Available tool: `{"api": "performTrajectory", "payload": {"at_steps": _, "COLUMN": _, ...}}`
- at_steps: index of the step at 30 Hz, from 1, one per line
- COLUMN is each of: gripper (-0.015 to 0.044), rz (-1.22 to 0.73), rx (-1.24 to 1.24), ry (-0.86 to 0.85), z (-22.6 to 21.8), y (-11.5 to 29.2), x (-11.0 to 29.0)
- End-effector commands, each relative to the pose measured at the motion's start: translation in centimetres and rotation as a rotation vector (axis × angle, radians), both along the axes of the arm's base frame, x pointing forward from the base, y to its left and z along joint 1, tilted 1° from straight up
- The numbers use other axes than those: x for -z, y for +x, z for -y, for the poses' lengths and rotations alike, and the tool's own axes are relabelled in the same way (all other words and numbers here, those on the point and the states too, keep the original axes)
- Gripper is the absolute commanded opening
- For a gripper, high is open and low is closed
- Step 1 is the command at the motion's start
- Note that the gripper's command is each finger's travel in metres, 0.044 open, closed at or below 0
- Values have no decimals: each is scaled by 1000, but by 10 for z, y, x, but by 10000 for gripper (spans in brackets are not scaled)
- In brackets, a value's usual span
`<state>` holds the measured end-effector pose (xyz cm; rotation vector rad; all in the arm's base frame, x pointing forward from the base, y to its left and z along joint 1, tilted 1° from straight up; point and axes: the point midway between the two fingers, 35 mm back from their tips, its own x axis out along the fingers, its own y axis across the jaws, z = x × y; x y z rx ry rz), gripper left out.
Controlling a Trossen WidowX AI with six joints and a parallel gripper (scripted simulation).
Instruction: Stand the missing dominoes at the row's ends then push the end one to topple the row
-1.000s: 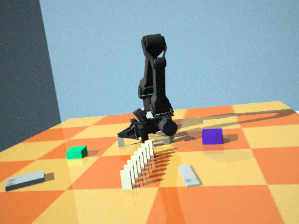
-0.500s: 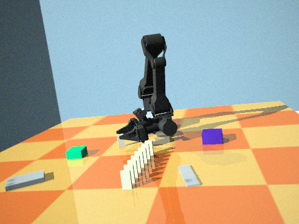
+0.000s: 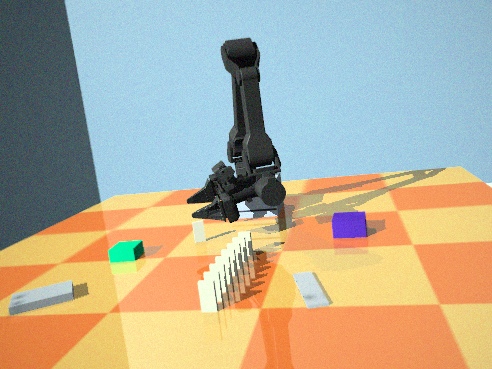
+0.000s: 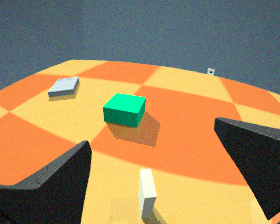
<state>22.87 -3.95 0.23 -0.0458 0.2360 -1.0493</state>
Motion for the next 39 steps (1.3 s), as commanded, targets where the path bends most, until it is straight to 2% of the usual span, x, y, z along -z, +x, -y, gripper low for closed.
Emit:
{"api": "performTrajectory", "payload": {"at_steps": 1, "gripper": 440, "rz": -269, "rx": 26, "ry": 51, "z": 5, "y": 9, "x": 7}}
{"api": "performTrajectory", "payload": {"at_steps": 5, "gripper": 440, "rz": -655, "rx": -34, "ry": 144, "z": 9, "y": 17, "x": 15}}
{"api": "performTrajectory", "payload": {"at_steps": 10, "gripper": 440, "rz": -1070, "rx": -269, "ry": 288, "z": 7, "y": 23, "x": 11}}
{"api": "performTrajectory", "payload": {"at_steps": 16, "gripper": 440, "rz": -1369, "rx": -684, "ry": 427, "z": 11, "y": 20, "x": -12}}
{"api": "performTrajectory", "payload": {"at_steps": 20, "gripper": 440, "rz": -1408, "rx": -913, "ry": 477, "z": 13, "y": 17, "x": -30}}
{"api": "performTrajectory", "payload": {"at_steps": 25, "gripper": 440, "rz": -1412, "rx": -1164, "ry": 456, "z": 16, "y": 13, "x": -50}}
{"api": "performTrajectory", "payload": {"at_steps": 39, "gripper": 440, "rz": -1410, "rx": -1192, "ry": 449, "z": 16, "y": 12, "x": -53}}
